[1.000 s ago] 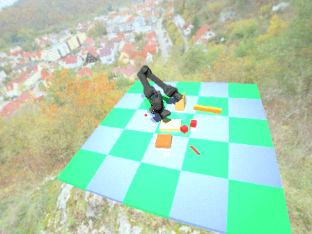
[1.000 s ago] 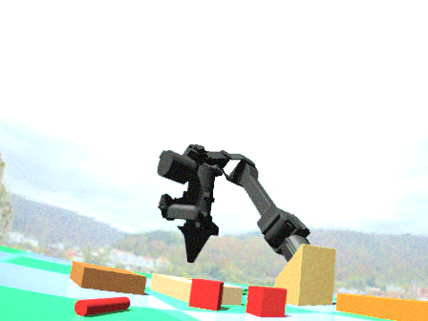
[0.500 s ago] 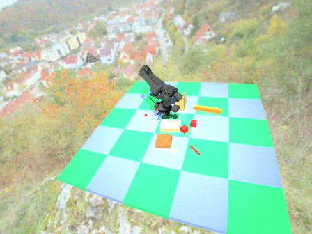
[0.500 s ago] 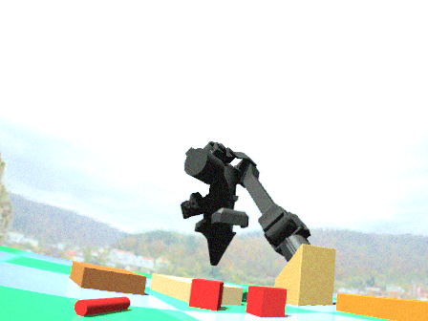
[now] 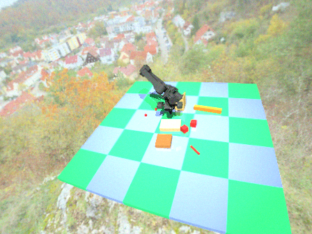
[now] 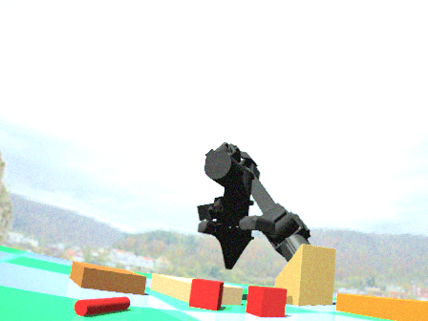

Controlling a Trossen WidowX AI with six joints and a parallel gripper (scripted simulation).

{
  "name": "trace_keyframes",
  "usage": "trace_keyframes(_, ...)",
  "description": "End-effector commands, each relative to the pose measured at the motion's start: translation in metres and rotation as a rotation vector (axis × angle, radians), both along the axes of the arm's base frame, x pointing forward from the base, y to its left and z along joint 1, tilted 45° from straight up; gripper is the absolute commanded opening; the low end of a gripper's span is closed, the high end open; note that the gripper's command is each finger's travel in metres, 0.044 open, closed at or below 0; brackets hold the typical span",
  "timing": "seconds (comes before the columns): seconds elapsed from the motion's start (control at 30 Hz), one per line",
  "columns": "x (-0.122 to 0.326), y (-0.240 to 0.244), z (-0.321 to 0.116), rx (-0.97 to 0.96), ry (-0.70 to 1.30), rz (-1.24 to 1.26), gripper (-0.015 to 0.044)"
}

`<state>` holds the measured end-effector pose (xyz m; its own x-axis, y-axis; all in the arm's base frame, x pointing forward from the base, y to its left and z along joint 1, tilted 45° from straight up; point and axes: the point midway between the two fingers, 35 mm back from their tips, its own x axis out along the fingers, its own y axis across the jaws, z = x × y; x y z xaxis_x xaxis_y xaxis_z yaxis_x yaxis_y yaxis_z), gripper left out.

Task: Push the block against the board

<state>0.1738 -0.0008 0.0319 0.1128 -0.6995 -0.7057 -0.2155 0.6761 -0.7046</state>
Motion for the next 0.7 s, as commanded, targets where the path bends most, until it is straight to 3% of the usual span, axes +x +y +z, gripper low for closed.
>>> trace_keyframes(0.0, 0.001, -0.010, -0.012, 0.000, 0.013, 0.007, 0.0000)
trace_keyframes(0.17, 0.004, -0.039, -0.039, -0.006, 0.012, 0.006, 0.0000)
trace_keyframes(0.67, 0.020, -0.034, -0.039, -0.005, 0.012, 0.006, 0.0000)
